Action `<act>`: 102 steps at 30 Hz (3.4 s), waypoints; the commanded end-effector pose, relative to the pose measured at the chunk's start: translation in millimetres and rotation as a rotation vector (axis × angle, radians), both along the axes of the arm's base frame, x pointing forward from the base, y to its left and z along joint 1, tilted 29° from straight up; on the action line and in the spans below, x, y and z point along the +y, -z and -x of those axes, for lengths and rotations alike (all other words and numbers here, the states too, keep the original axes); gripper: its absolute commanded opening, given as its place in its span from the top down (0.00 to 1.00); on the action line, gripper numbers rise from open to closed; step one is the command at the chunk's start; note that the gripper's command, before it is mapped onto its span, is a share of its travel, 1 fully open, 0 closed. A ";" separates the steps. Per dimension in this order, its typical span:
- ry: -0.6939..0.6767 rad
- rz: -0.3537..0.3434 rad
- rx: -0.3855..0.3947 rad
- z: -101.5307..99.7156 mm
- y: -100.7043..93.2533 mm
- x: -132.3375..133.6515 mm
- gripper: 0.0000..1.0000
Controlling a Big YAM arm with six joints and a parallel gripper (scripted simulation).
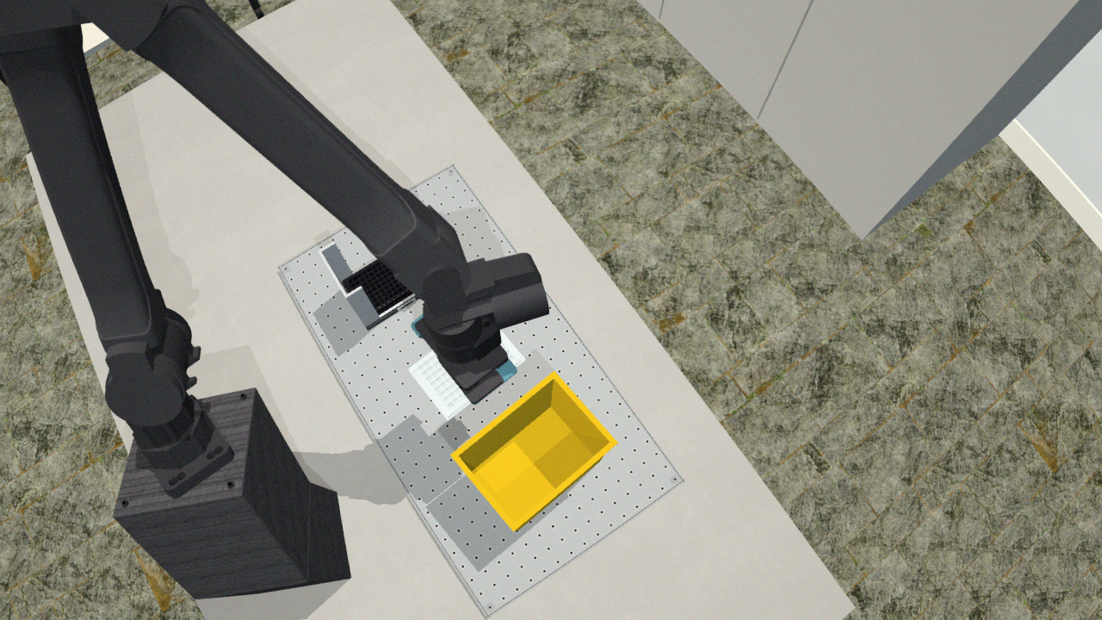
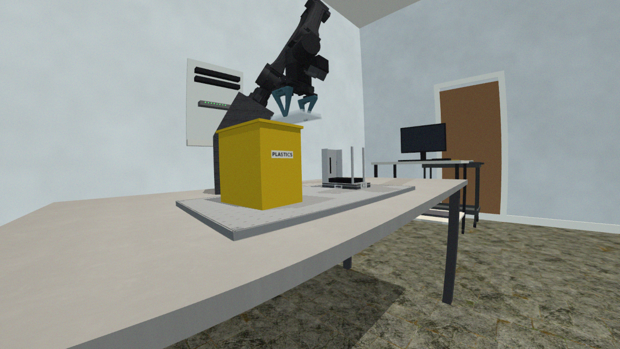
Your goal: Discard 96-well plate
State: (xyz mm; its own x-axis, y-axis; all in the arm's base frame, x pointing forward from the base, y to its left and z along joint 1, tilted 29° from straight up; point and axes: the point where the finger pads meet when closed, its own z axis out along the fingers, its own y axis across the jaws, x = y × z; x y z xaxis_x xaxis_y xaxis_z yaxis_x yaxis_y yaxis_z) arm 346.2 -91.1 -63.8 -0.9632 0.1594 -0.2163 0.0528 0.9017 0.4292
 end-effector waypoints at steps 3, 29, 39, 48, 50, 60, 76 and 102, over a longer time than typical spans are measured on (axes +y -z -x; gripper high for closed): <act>0.000 0.011 -0.024 -8.3 4.3 -29.4 1.00; 0.001 0.017 -0.022 -2.4 37.9 -102.0 1.00; 0.001 0.019 -0.021 0.0 51.0 -130.4 1.00; -0.031 0.010 -0.014 3.1 57.4 -121.1 1.00; -0.031 0.013 -0.018 2.2 55.3 -121.4 1.00; -0.018 0.019 -0.022 -0.9 49.3 -122.3 1.00; -0.013 0.019 -0.023 -2.4 47.1 -121.3 1.00; -0.013 0.023 -0.028 -6.7 46.8 -123.8 1.00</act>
